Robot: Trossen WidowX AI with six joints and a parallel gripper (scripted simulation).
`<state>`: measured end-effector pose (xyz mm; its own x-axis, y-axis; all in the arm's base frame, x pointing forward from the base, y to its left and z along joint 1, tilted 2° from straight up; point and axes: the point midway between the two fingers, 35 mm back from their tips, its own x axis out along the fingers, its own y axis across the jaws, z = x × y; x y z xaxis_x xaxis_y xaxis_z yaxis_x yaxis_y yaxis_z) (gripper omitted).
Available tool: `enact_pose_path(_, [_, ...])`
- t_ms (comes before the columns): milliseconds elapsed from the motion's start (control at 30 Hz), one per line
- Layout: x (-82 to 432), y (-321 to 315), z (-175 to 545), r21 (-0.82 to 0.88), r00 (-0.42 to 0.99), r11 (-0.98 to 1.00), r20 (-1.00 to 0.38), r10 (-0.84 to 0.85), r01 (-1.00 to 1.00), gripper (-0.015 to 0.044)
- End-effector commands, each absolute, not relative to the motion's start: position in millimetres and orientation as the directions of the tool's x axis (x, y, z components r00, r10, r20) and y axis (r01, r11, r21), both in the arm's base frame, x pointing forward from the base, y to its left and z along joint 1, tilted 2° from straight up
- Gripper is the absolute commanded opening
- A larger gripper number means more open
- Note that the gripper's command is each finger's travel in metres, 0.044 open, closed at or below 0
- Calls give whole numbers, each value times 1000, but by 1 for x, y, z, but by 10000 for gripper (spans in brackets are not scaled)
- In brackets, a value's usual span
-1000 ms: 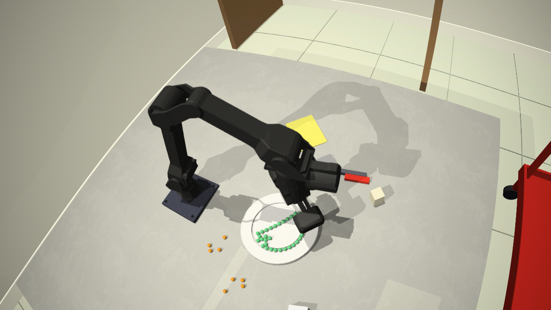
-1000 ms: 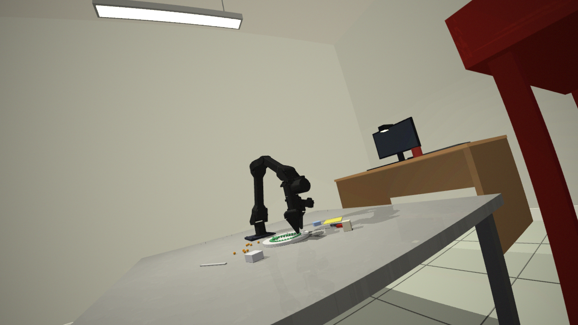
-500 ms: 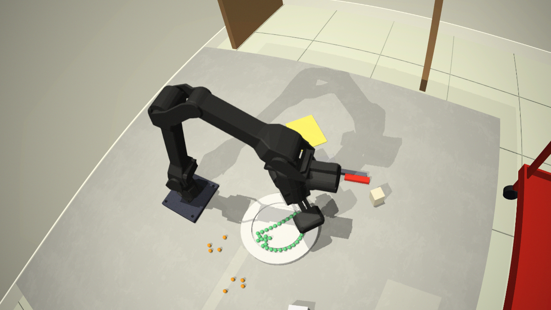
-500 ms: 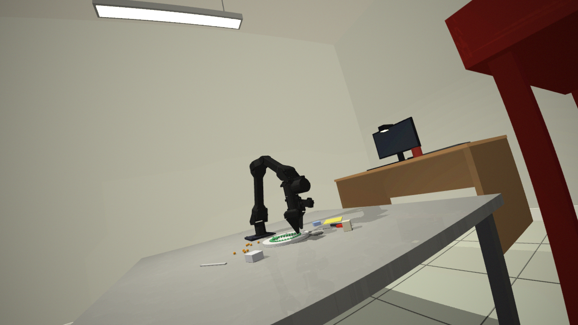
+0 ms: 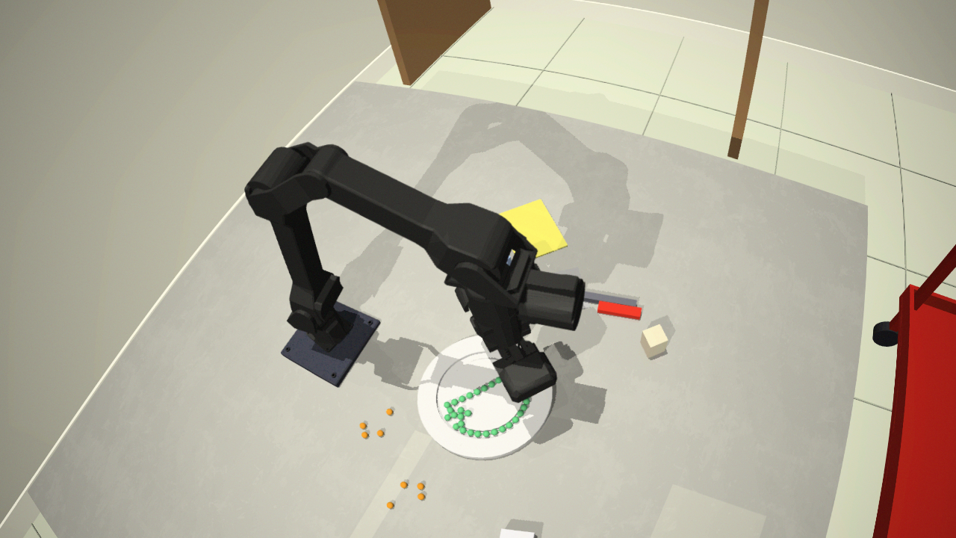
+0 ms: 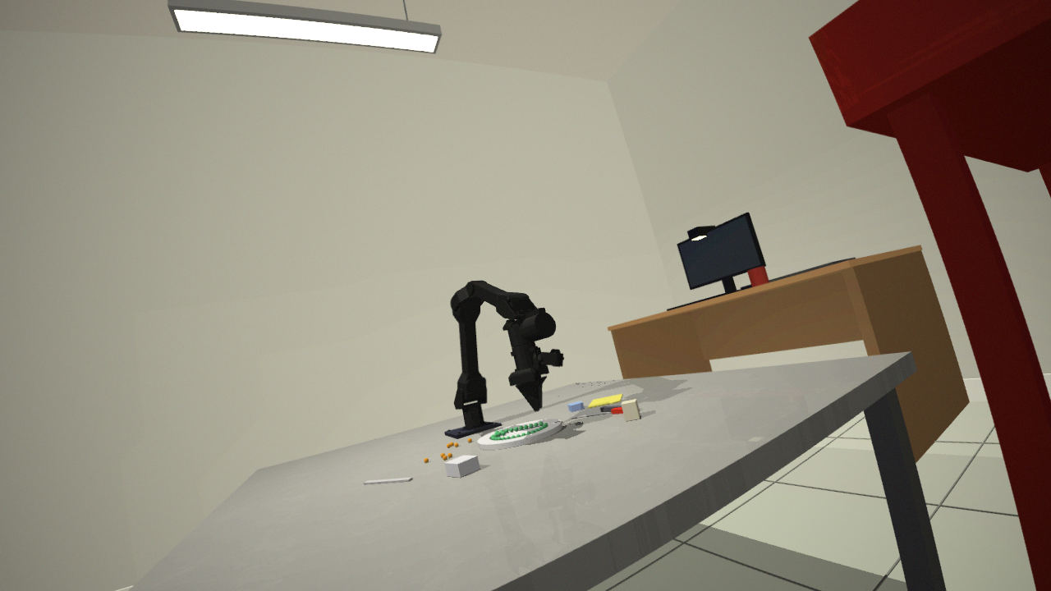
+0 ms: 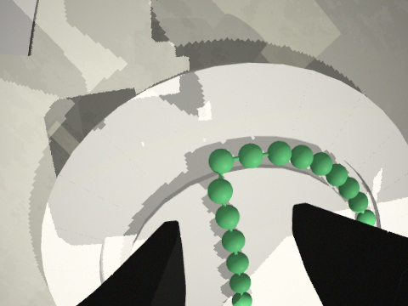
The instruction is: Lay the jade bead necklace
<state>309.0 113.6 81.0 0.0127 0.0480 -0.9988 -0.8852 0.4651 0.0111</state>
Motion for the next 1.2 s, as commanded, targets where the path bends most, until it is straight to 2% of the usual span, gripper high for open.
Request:
enact_pose_path(0, [308,113,69,17,4,459,-999,44,-888,120])
enact_pose_path(1000, [308,114,45,17,4,459,-999,44,-888,120])
enact_pose_path(1167, [308,114,48,15,7,462,-999,46,-887,0])
